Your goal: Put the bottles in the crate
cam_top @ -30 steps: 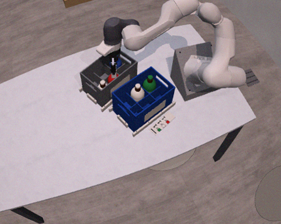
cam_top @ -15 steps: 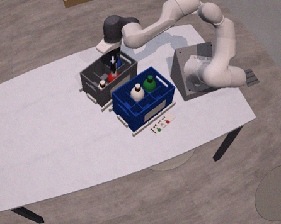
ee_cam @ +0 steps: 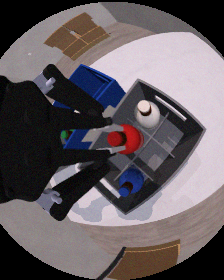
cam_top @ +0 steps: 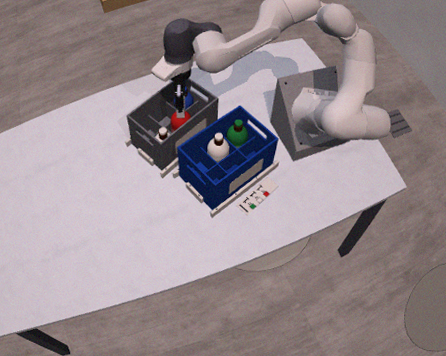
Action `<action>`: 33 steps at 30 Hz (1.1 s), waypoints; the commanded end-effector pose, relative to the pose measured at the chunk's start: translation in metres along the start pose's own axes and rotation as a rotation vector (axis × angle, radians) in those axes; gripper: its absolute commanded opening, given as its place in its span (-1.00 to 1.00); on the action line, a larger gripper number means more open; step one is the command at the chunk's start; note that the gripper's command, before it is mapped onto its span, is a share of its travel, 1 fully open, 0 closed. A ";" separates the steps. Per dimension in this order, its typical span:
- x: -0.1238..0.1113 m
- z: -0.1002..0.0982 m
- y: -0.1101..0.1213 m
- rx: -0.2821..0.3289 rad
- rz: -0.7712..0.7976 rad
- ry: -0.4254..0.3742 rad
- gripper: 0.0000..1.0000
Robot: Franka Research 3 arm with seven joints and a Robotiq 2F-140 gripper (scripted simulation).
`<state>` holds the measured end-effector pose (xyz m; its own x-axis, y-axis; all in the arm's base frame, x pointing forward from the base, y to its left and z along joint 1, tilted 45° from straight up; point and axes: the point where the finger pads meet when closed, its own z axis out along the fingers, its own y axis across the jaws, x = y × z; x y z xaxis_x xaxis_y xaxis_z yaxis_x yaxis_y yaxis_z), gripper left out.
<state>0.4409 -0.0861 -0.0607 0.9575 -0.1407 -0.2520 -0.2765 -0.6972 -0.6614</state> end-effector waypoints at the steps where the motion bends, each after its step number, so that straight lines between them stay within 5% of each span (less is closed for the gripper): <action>1: 0.001 -0.011 0.002 -0.001 -0.005 0.003 -1.00; 33: 0.000 -0.058 0.002 -0.001 -0.005 0.003 -1.00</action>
<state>0.4451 -0.1203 -0.0268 0.9572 -0.1413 -0.2525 -0.2773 -0.6973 -0.6609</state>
